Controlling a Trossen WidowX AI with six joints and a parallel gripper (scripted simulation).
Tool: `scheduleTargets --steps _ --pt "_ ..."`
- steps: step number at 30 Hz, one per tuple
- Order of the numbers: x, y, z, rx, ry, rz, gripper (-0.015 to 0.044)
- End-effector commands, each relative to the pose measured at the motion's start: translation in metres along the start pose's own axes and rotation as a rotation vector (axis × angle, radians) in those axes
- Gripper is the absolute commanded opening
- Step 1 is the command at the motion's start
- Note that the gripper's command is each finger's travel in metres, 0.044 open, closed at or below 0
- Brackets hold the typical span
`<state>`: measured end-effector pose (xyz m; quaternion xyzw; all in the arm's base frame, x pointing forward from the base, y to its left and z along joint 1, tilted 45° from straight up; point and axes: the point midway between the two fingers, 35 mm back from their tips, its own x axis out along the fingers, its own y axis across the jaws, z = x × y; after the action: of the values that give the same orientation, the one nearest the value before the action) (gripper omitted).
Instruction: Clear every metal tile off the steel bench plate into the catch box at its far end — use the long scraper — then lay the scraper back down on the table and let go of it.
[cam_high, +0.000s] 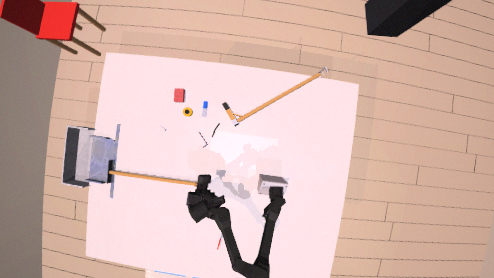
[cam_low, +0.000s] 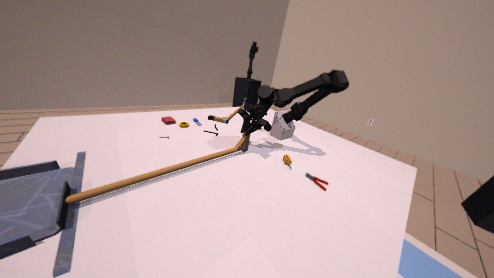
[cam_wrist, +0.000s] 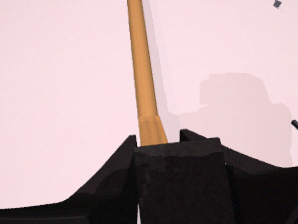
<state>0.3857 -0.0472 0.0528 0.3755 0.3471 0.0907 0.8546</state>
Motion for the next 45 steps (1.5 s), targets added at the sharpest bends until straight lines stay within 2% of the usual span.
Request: scheduleTargets --steps 1,45 --pt "-0.004 0.000 -0.005 -0.003 -0.002 0.001 0.0000" --pt "-0.026 -0.002 -0.042 -0.002 -0.004 0.000 0.0000"
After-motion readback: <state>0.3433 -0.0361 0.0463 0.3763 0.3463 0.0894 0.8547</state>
